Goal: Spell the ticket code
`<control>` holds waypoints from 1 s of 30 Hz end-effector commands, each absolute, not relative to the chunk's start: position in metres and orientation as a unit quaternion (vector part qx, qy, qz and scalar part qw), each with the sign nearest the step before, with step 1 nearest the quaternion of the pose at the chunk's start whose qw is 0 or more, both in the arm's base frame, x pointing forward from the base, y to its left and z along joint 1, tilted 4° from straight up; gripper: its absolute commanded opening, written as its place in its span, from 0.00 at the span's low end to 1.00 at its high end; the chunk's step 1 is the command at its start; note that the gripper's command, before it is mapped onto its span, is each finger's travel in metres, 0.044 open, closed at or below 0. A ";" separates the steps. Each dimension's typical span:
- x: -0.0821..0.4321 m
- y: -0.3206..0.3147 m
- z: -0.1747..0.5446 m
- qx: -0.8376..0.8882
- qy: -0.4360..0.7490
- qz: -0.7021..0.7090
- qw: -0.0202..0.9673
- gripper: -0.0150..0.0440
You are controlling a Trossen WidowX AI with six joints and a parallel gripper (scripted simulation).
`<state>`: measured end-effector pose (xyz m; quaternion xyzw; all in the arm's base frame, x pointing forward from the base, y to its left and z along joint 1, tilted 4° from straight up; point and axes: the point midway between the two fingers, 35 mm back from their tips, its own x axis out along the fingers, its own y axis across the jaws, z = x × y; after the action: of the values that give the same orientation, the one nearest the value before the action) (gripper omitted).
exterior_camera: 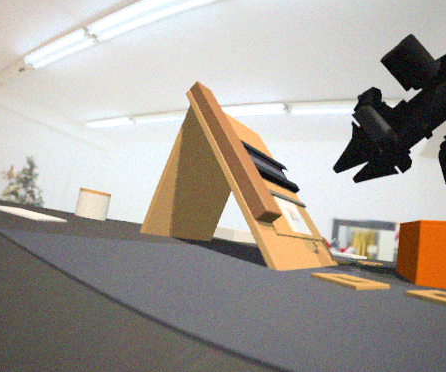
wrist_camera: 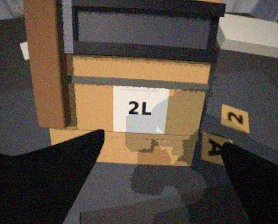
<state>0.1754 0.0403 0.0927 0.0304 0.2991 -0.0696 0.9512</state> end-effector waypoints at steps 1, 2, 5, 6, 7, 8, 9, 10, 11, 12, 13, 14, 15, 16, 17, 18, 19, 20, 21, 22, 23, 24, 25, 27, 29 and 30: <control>0.181 0.042 0.110 -0.051 0.339 -0.026 0.939 1.00; 0.182 0.042 0.116 -0.080 0.351 -0.007 0.933 1.00; 0.188 0.044 0.135 -0.162 0.374 0.058 0.911 1.00; 0.190 0.044 0.142 -0.188 0.378 0.081 0.903 1.00; 0.192 0.044 0.149 -0.214 0.379 0.104 0.894 1.00; 0.195 0.044 0.156 -0.239 0.377 0.127 0.886 1.00; 0.197 0.044 0.164 -0.263 0.374 0.151 0.877 1.00; 0.199 0.044 0.172 -0.287 0.367 0.174 0.867 1.00; 0.202 0.043 0.180 -0.311 0.359 0.197 0.858 1.00; 0.204 0.043 0.187 -0.331 0.350 0.215 0.849 1.00; 0.205 0.042 0.190 -0.340 0.346 0.223 0.846 1.00; 0.206 0.042 0.193 -0.349 0.341 0.231 0.842 1.00; 0.207 0.042 0.197 -0.358 0.336 0.239 0.838 1.00; 0.208 0.041 0.200 -0.367 0.330 0.247 0.834 1.00; 0.209 0.041 0.203 -0.376 0.324 0.254 0.830 1.00; 0.210 0.041 0.207 -0.385 0.318 0.262 0.826 1.00; 0.211 0.040 0.210 -0.394 0.312 0.269 0.822 1.00; 0.212 0.039 0.214 -0.404 0.305 0.277 0.817 1.00; 0.213 0.039 0.218 -0.413 0.297 0.284 0.813 1.00; 0.214 0.038 0.221 -0.422 0.290 0.290 0.808 1.00; 0.215 0.038 0.225 -0.432 0.282 0.297 0.804 1.00; 0.216 0.037 0.229 -0.441 0.274 0.303 0.799 1.00; 0.217 0.036 0.233 -0.451 0.265 0.309 0.794 1.00; 0.219 0.035 0.240 -0.470 0.248 0.320 0.784 1.00; 0.221 0.033 0.249 -0.490 0.228 0.330 0.774 1.00; 0.222 0.032 0.253 -0.500 0.218 0.335 0.768 1.00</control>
<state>0.2044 0.0415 0.1887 -0.3467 0.3442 0.2287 0.8420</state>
